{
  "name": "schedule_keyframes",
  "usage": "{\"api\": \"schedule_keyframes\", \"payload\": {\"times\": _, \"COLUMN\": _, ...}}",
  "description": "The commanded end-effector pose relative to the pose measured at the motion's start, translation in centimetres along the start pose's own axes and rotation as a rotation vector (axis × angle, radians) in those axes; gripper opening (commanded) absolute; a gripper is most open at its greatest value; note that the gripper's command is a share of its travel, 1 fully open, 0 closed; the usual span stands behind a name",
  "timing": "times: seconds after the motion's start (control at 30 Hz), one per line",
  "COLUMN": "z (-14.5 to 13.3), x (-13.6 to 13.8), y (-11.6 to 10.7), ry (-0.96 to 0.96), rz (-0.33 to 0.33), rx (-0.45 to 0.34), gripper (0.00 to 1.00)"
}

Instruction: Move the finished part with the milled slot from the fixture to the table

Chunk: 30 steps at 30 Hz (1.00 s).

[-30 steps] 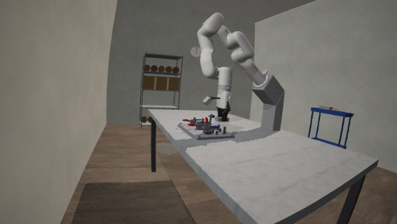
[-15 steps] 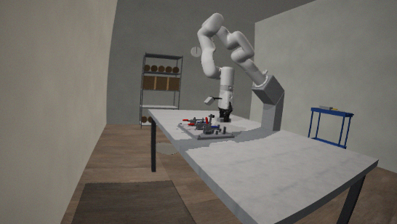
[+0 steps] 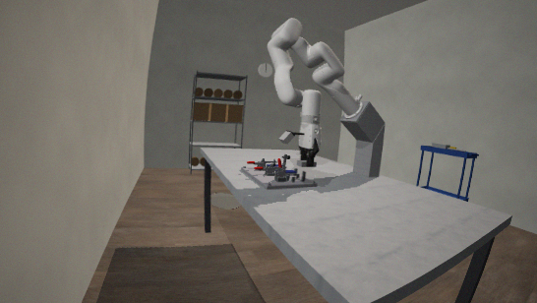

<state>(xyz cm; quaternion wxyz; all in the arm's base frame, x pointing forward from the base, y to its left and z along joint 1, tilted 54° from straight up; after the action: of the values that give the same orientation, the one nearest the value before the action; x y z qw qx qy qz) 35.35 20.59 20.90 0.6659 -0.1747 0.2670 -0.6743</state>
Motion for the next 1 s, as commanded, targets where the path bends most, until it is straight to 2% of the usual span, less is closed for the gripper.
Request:
{"api": "schedule_keyframes", "payload": {"times": 0.0, "z": -0.1, "x": -0.8, "y": 0.0, "ry": 0.0, "rz": 0.001, "rx": 0.001, "gripper": 0.0}}
{"api": "schedule_keyframes", "payload": {"times": 0.33, "z": -0.6, "x": -3.0, "y": 0.0, "ry": 0.0, "rz": 0.001, "rx": 0.001, "gripper": 0.0}}
{"api": "schedule_keyframes", "payload": {"times": 0.97, "z": -1.0, "x": -4.8, "y": 0.0, "ry": 0.0, "rz": 0.001, "rx": 0.001, "gripper": 0.0}}
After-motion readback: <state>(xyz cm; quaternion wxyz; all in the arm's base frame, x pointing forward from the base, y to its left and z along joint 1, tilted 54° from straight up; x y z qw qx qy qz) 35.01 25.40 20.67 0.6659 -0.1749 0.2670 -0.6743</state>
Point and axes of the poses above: the point where the finger pads meet when closed, its own y axis out along the fingers, its own x axis across the jaws, z = x × y, the point moved 8 cm from there along -y, back along the fingers, and after that the axes turned 12 degrees about y, right-handed, at the moved point
